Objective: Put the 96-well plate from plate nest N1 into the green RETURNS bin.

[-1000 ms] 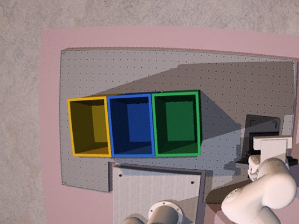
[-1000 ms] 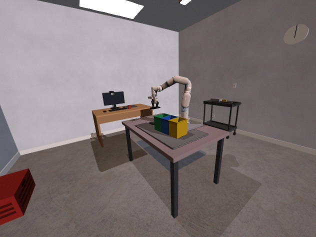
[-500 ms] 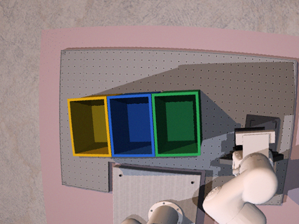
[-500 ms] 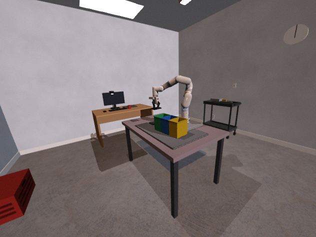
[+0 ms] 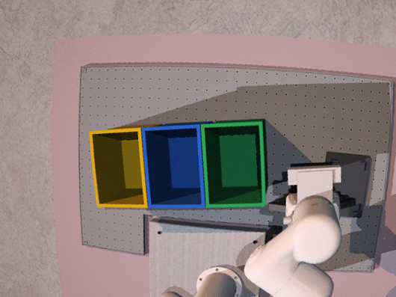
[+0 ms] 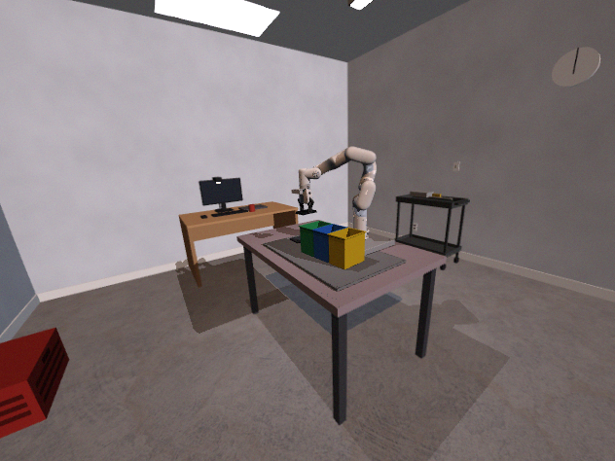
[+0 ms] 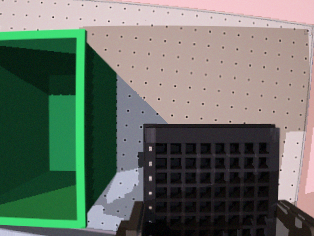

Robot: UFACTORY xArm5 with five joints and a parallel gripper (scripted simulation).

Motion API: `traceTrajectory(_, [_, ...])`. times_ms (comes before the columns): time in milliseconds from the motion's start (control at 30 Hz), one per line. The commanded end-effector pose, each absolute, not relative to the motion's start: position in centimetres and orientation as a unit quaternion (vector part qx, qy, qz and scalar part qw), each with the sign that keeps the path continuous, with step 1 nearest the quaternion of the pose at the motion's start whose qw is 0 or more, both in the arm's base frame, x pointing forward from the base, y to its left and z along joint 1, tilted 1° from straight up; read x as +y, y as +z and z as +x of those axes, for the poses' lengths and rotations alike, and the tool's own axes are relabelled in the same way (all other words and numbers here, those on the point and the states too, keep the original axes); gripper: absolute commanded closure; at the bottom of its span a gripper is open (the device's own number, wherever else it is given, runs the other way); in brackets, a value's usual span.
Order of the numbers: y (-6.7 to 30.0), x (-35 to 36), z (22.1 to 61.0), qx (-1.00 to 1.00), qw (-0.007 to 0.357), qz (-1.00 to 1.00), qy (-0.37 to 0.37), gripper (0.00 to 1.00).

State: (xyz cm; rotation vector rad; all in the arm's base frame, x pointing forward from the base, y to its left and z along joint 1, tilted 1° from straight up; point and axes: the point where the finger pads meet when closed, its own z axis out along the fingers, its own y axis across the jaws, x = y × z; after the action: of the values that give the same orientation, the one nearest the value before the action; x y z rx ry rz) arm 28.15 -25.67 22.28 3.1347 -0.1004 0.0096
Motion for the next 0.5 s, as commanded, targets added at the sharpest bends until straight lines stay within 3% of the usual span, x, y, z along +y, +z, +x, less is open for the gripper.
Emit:
traceTrajectory(0, [22.4,-24.0,29.0,-0.032,0.004,0.999,0.005,1.0])
traceTrajectory(467, [22.3,-20.3,30.5,-0.032,0.004,0.999,0.006,1.0])
